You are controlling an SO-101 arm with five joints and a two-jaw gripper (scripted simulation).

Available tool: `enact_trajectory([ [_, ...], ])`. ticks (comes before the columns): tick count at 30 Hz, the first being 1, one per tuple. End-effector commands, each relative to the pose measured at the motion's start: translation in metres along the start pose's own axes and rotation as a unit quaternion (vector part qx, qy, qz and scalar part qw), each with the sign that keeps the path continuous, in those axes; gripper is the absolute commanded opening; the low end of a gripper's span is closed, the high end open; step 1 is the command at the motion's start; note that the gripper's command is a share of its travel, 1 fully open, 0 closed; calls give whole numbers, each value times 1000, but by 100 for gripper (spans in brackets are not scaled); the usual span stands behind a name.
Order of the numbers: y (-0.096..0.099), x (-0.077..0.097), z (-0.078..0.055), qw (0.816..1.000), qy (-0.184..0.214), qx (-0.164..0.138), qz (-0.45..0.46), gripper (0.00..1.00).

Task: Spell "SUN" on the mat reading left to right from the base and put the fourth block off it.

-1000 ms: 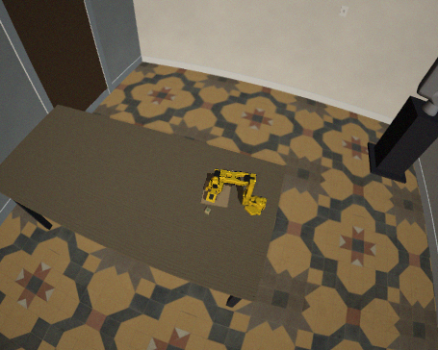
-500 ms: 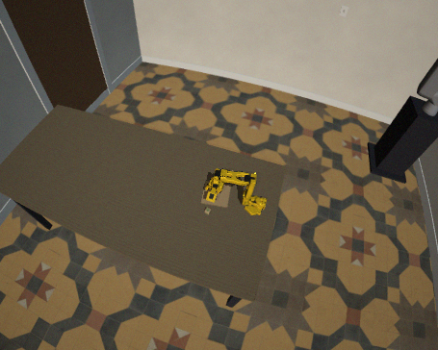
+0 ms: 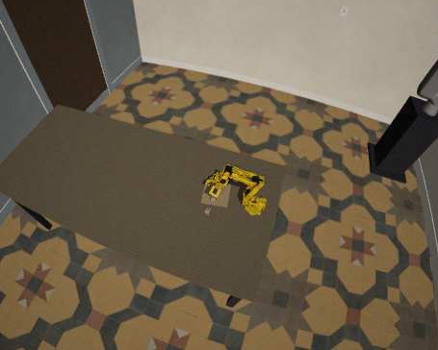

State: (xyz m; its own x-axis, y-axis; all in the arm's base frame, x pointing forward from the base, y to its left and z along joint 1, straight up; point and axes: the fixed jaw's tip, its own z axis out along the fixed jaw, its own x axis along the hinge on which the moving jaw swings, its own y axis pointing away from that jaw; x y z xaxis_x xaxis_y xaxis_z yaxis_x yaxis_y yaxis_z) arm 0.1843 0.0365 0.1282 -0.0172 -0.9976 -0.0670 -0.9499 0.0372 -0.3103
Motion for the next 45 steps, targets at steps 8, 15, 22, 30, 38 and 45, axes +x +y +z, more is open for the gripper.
enact_trajectory([
  [8, -9, -2, -39, 992, -27, 120, 3, 32],
  [15, -9, -2, -39, 992, -28, 121, 3, 32],
  [22, -9, -3, -39, 992, -30, 120, 13, 32],
  [30, -10, -6, -39, 991, -36, 119, 39, 32],
  [38, -13, -14, -39, 986, -52, 113, 108, 32],
  [45, -16, -23, -39, 975, -69, 105, 183, 32],
])
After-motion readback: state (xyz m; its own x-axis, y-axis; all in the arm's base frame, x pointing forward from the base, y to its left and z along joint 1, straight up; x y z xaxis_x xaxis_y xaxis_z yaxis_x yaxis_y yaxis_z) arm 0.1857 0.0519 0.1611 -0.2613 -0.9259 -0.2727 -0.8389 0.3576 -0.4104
